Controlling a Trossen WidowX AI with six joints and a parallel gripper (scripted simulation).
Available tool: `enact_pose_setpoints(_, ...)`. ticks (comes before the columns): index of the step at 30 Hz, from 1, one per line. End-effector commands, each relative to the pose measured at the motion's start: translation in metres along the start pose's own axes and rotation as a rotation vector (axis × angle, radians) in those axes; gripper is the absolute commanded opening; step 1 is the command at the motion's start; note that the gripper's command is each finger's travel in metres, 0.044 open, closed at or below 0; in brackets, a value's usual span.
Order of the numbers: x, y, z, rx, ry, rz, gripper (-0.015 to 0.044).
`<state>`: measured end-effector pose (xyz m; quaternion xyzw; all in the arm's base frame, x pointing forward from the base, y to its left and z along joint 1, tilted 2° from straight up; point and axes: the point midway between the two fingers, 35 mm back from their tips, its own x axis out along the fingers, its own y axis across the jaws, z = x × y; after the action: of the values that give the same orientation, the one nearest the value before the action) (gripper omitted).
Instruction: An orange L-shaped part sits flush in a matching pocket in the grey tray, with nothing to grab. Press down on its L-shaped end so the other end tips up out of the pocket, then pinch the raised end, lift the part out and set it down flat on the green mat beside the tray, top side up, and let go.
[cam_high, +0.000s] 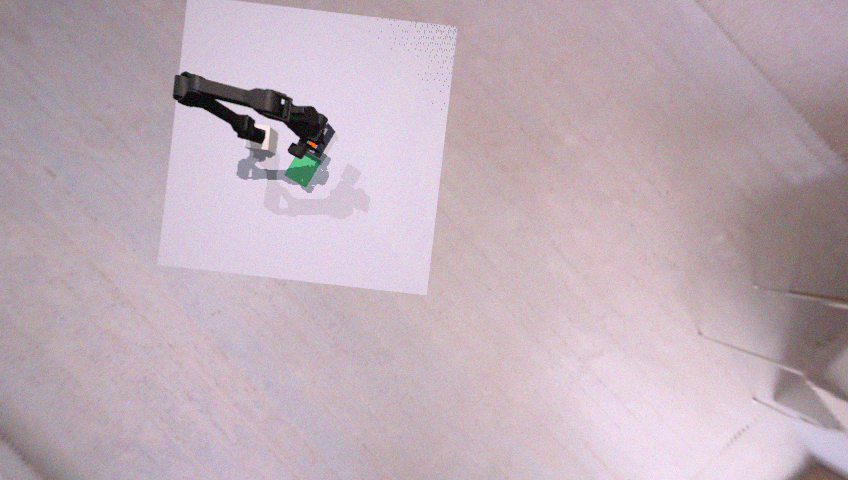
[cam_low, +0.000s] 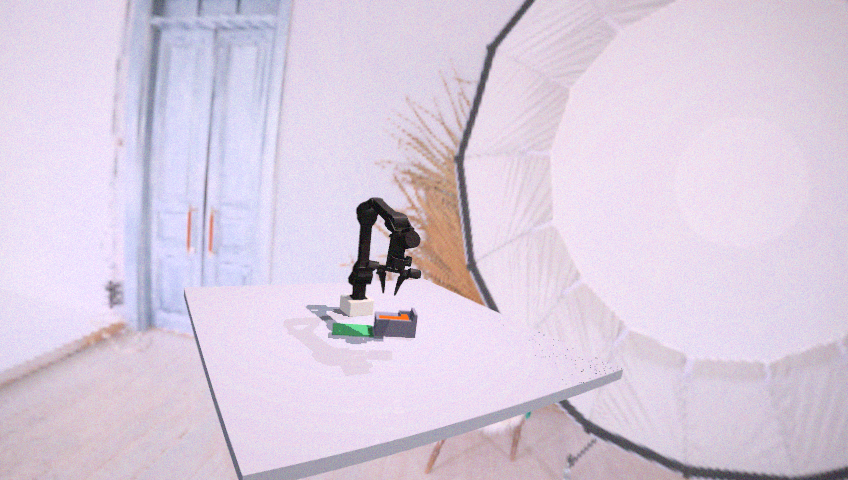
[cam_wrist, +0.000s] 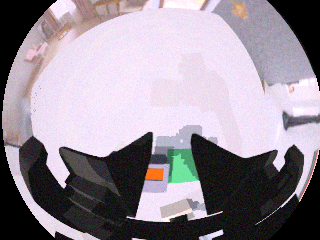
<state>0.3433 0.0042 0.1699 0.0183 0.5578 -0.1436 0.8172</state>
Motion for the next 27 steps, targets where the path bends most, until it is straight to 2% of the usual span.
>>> enact_pose_setpoints(1, -0.002, 0.06, -0.046, 0.002, 0.144, 0.09, 0.018)
enact_pose_setpoints(7, -0.014, 0.115, -0.113, 0.03, 0.335, 0.123, 0.018)
enact_pose_setpoints(13, -0.015, 0.116, -0.115, 0.031, 0.341, 0.122, 0.018)
enact_pose_setpoints(16, -0.001, 0.119, -0.119, 0.031, 0.34, 0.122, 0.018)
enact_pose_setpoints(22, 0.053, 0.125, -0.139, 0.031, 0.34, 0.122, 0.018)
enact_pose_setpoints(27, 0.055, 0.125, -0.14, 0.031, 0.34, 0.122, 0.018)
